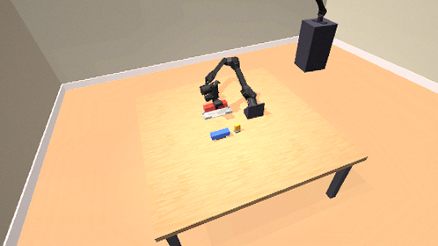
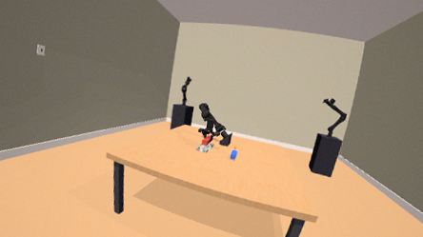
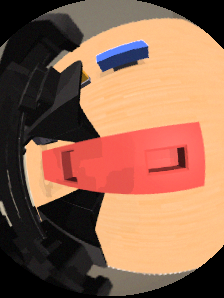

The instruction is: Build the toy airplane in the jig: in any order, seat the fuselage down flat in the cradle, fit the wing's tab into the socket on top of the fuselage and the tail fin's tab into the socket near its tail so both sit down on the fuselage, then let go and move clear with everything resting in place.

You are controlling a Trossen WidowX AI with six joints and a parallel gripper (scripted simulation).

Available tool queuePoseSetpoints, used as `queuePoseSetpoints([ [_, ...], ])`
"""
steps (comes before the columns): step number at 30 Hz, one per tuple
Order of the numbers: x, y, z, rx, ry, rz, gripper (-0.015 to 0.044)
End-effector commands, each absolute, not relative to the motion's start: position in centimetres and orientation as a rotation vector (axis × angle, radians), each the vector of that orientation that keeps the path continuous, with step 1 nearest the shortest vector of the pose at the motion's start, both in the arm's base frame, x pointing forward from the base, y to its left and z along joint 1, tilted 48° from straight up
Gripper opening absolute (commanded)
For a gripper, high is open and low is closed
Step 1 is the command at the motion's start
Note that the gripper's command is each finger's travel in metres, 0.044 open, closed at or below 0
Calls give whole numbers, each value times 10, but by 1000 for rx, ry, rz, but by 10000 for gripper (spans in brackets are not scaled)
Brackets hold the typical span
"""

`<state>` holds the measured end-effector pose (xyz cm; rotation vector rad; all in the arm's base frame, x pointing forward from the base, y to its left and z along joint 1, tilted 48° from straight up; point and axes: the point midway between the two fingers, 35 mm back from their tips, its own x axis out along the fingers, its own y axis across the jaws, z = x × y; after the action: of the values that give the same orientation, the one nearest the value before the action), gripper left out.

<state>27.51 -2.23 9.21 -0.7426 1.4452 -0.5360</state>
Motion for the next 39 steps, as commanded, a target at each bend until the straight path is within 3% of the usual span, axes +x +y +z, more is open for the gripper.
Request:
queuePoseSetpoints([
  [1, 275, -24, 94, -749, 1440, -536, 184],
  [39, 279, -51, 70, -750, 1439, -537, 196],
])
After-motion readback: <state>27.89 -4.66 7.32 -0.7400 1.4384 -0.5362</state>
